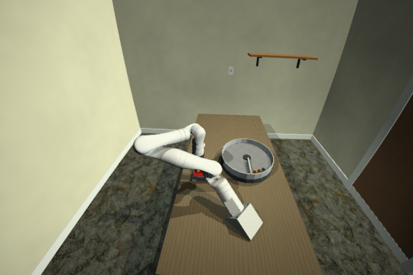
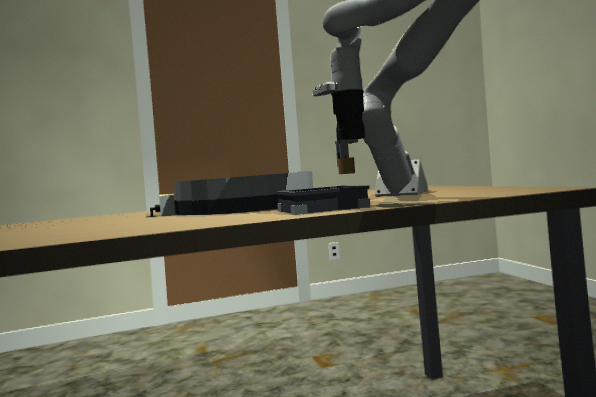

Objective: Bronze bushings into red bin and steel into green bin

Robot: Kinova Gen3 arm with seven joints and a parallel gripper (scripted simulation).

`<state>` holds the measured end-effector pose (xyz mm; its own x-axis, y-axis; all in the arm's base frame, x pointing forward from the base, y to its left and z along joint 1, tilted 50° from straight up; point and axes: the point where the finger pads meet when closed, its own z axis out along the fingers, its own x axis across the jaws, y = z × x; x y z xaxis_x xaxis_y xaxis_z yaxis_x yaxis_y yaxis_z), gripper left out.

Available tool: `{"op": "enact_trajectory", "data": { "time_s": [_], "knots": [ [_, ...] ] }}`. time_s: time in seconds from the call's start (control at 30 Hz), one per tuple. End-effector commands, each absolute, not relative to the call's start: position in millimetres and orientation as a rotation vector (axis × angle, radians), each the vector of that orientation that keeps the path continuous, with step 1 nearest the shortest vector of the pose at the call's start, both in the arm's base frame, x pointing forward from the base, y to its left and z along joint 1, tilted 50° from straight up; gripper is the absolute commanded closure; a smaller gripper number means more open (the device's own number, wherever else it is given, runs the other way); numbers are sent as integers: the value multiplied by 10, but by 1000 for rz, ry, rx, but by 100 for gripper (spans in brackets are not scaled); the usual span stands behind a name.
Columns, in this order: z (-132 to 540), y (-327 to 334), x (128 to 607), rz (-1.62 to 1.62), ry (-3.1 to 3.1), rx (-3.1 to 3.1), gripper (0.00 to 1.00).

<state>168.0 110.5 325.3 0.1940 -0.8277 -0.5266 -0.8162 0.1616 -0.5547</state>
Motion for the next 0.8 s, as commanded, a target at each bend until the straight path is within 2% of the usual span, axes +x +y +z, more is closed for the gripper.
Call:
{"op": "enact_trajectory", "data": {
  "time_s": [0.0, 0.77],
  "knots": [
    [3225, 1121, 1683, -9, 1594, -1620, 100],
    [3026, 1294, 1852, -9, 1594, -1621, 100]
  ]
}}
